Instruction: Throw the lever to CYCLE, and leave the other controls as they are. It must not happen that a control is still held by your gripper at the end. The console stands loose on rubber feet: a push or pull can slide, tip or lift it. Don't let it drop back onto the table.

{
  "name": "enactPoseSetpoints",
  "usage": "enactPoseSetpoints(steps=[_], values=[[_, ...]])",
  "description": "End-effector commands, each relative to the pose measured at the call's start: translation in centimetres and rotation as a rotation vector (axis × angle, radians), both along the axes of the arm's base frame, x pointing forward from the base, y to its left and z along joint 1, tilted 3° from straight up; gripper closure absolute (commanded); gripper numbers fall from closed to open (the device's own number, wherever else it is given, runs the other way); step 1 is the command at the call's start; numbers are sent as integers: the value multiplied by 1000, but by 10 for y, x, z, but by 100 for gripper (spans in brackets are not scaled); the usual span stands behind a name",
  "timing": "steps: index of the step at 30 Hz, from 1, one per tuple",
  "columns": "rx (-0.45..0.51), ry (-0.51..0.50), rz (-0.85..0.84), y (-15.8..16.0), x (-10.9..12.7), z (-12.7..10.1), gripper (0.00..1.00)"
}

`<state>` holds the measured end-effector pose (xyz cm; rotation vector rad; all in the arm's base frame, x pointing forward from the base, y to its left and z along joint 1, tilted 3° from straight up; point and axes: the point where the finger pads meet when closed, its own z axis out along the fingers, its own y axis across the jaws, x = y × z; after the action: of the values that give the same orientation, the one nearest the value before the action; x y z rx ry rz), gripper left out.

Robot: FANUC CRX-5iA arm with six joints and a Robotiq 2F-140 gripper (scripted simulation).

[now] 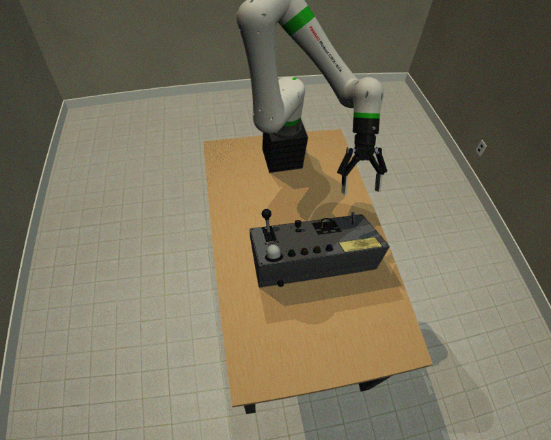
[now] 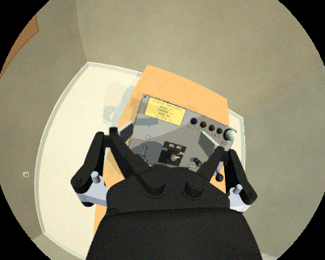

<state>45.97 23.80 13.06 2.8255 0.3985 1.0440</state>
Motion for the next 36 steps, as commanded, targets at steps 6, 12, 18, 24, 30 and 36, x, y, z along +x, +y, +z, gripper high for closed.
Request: enactPoseSetpoints(steps=[6,12,18,24,30,36], values=[[11,-4,-4,-3,-9,-3,0],[46,8,-22,-14,-35,-22,0],[46,8,-22,-14,-35,-22,0],[77,21,-37,-25,-58,-38,0],[91,27,-44,-31,-68,-45,0],[104,33,-50,-35,-77,-52,0]])
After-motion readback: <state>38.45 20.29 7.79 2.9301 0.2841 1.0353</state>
